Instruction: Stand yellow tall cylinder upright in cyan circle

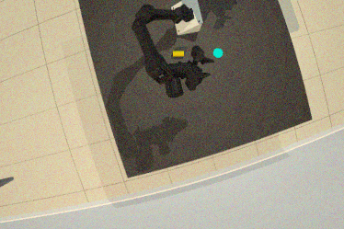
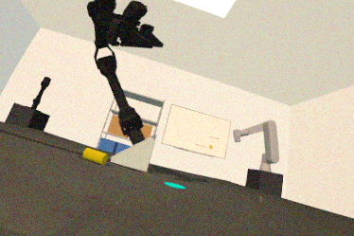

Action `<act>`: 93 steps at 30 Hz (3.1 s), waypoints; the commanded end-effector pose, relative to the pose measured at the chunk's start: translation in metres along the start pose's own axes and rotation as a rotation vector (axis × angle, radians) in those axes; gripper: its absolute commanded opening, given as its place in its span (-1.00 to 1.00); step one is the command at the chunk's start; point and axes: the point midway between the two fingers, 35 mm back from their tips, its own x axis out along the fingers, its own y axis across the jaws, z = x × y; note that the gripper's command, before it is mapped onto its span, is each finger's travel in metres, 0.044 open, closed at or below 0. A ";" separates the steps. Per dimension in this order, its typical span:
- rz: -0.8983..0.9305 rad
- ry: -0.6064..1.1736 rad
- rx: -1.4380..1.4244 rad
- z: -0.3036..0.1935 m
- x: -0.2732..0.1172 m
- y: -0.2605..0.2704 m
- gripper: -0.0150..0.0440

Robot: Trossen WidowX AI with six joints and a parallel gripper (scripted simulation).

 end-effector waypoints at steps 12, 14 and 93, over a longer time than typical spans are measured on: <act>-0.301 0.588 -0.207 -0.136 0.027 -0.015 0.56; -0.336 0.674 -0.248 -0.154 0.025 -0.017 0.56; -0.508 1.174 -0.542 -0.245 0.001 -0.033 -0.14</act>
